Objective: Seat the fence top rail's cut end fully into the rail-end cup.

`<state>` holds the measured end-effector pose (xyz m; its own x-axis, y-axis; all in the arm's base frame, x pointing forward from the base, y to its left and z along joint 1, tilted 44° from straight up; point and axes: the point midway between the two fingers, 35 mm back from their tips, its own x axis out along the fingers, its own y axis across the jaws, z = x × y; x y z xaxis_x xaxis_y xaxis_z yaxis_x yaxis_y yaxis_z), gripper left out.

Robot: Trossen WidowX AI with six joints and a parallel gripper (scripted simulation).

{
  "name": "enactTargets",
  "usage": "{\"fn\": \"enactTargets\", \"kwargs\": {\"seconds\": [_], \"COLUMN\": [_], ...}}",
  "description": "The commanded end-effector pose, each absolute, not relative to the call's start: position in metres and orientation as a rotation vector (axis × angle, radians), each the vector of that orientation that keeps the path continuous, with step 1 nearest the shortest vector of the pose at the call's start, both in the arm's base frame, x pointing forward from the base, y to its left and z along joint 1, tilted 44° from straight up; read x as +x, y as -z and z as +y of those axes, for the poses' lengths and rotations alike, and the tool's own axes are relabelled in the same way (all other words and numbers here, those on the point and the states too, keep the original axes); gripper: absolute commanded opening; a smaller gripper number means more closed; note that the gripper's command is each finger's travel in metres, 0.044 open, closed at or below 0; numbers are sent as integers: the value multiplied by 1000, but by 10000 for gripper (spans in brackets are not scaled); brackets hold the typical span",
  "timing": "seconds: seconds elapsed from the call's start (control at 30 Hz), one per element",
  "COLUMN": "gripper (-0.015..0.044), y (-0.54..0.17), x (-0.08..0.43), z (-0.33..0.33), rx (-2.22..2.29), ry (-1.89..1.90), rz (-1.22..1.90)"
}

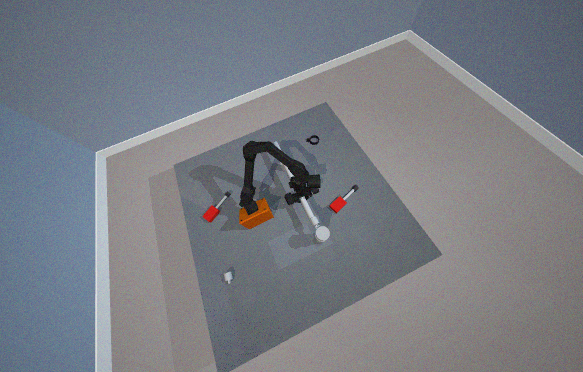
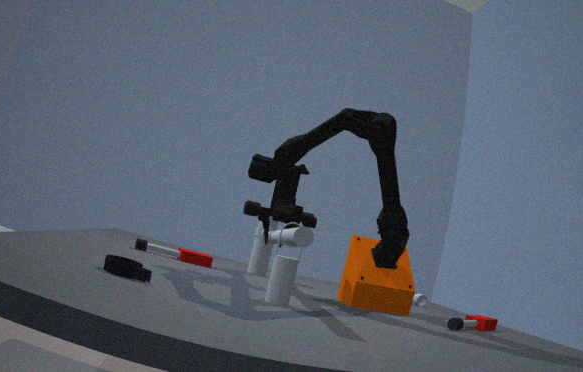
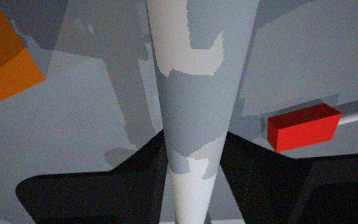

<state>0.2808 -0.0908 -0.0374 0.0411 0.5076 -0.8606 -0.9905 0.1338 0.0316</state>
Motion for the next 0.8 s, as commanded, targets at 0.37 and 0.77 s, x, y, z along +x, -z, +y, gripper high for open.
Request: {"fn": "enactTargets", "kwargs": {"seconds": [0.37, 0.77], "gripper": [0, 0], "y": [38, 39], "x": [281, 282], "z": [-91, -99], "rx": [-718, -718], "ry": [-1313, -1312], "rz": [869, 869]}}
